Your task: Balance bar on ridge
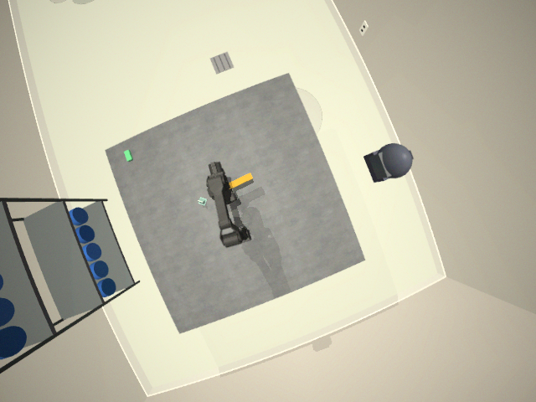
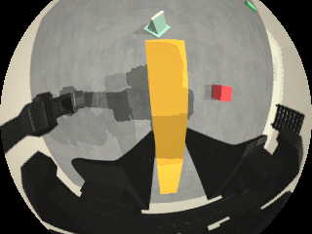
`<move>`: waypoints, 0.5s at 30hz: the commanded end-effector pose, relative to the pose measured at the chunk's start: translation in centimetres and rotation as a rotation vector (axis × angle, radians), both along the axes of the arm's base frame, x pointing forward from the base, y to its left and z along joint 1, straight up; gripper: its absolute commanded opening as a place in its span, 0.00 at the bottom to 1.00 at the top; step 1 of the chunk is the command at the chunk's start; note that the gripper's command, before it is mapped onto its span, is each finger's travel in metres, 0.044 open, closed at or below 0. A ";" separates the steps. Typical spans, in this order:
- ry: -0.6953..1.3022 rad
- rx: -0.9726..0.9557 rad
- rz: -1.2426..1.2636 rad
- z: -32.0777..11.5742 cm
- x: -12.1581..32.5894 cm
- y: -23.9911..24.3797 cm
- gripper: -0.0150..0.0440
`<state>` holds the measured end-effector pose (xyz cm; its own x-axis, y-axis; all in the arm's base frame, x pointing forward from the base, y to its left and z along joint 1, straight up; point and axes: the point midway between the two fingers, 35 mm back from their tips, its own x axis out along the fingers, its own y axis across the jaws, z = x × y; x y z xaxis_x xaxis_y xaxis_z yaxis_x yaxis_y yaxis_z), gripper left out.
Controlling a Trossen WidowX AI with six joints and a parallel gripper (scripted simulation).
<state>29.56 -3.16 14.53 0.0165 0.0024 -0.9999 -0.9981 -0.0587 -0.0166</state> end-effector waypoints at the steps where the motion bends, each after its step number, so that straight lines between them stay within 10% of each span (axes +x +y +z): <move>1: -0.009 -0.005 0.071 0.3 0.7 1.6 0.25; 15: -0.010 -0.005 0.259 0.3 1.5 6.6 0.25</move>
<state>30.71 2.08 14.59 0.0165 0.0053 -0.9998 -0.9661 -0.2574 -0.0173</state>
